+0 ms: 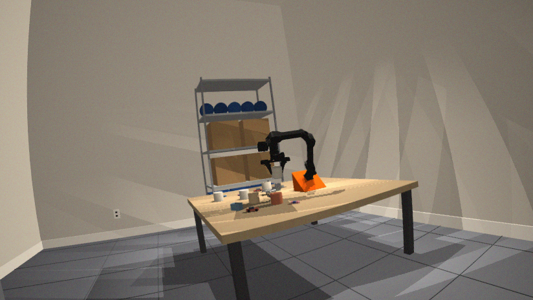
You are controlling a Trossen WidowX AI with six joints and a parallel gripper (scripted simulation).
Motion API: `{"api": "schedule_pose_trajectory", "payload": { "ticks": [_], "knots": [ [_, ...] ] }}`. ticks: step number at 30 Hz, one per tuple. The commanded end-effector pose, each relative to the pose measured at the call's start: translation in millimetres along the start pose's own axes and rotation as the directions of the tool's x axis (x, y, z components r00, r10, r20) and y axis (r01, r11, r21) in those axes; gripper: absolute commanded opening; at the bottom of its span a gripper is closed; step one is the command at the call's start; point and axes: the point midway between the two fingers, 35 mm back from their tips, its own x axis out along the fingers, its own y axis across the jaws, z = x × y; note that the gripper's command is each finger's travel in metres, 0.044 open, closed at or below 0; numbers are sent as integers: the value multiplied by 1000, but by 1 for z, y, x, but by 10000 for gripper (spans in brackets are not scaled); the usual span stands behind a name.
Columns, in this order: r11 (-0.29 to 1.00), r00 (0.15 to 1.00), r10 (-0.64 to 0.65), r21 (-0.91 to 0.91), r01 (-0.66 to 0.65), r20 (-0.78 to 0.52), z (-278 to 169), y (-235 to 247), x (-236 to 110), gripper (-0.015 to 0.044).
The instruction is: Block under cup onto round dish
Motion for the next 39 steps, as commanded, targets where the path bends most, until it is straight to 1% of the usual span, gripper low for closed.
{"api": "schedule_pose_trajectory", "payload": {
  "ticks": [1,4,5,39],
  "knots": [
    [1000,1000,-8,-4,8,-3,-1,0,-7,0],
    [1000,1000,-8,-3,8,-2,-1,1,-11,0],
    [1000,1000,0,1,0,1,0,1,-5,0],
    [1000,1000,0,1,0,1,0,1,-5,0]
  ]
}}
